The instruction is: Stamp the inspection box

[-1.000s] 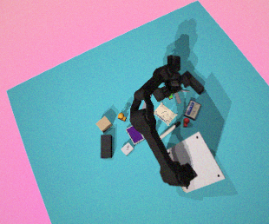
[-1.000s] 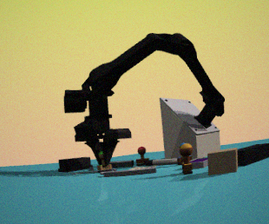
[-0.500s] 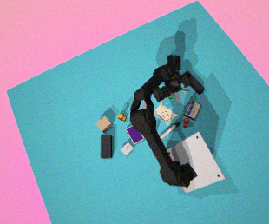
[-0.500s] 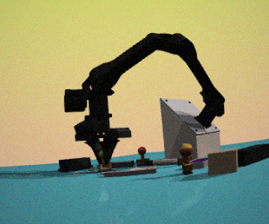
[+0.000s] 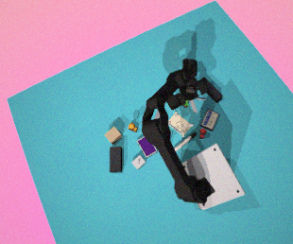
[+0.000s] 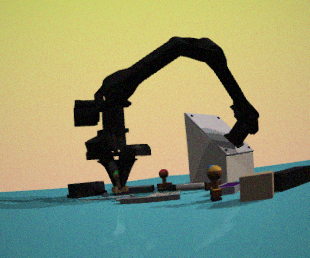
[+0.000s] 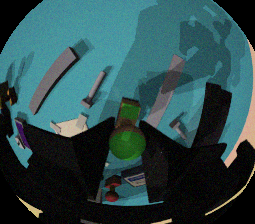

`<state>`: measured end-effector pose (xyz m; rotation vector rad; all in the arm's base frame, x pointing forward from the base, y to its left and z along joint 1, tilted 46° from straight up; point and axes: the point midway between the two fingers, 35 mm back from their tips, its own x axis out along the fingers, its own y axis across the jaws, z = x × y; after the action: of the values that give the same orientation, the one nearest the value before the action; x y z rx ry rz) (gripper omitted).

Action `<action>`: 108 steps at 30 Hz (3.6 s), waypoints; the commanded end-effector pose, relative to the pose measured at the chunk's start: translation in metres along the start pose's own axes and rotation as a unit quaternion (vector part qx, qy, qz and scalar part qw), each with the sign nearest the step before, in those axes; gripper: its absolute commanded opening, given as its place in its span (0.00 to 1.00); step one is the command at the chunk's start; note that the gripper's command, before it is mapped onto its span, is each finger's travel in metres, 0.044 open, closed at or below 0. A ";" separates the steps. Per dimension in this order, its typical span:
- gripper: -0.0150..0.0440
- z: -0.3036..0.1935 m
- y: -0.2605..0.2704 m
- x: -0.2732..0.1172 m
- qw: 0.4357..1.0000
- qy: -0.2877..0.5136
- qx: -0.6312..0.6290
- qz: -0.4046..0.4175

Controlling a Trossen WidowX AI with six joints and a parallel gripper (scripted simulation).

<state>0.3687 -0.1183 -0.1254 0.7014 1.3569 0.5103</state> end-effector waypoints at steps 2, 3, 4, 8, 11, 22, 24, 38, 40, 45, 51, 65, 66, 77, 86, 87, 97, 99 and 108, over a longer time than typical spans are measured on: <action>0.25 0.000 0.000 -0.003 1.000 0.001 -0.003 -0.003; 0.25 0.000 0.000 -0.004 1.000 0.001 -0.003 -0.003; 0.25 0.000 0.000 -0.004 1.000 0.001 -0.003 -0.003; 0.25 0.000 0.000 -0.006 1.000 0.001 -0.003 -0.003; 0.25 0.000 0.000 -0.008 1.000 0.001 -0.003 -0.003; 0.25 0.001 -0.001 -0.013 1.000 0.001 -0.003 -0.004; 0.25 0.001 -0.001 -0.014 1.000 0.001 -0.003 -0.005; 0.25 0.001 -0.001 -0.021 1.000 0.002 -0.003 -0.006; 0.25 0.001 -0.001 -0.022 1.000 0.002 -0.003 -0.006; 0.25 0.001 -0.001 -0.024 1.000 0.002 -0.003 -0.006; 0.25 0.001 -0.001 -0.027 1.000 0.002 -0.003 -0.006; 0.25 0.001 0.000 -0.034 1.000 0.002 -0.003 -0.007; 0.25 0.001 0.000 -0.035 1.000 0.002 -0.003 -0.007; 0.25 0.000 0.000 -0.040 1.000 0.002 -0.003 -0.008; 0.25 0.000 0.000 -0.044 1.000 0.002 -0.003 -0.009; 0.25 0.000 0.000 -0.045 1.000 0.002 -0.003 -0.009; 0.25 0.000 0.000 -0.050 1.000 0.002 -0.003 -0.009; 0.25 0.000 0.000 -0.051 1.000 0.002 -0.003 -0.009; 0.25 -0.001 0.000 -0.055 1.000 0.002 -0.003 -0.010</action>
<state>0.3597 -0.1550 -0.0881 0.6910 1.3631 0.4984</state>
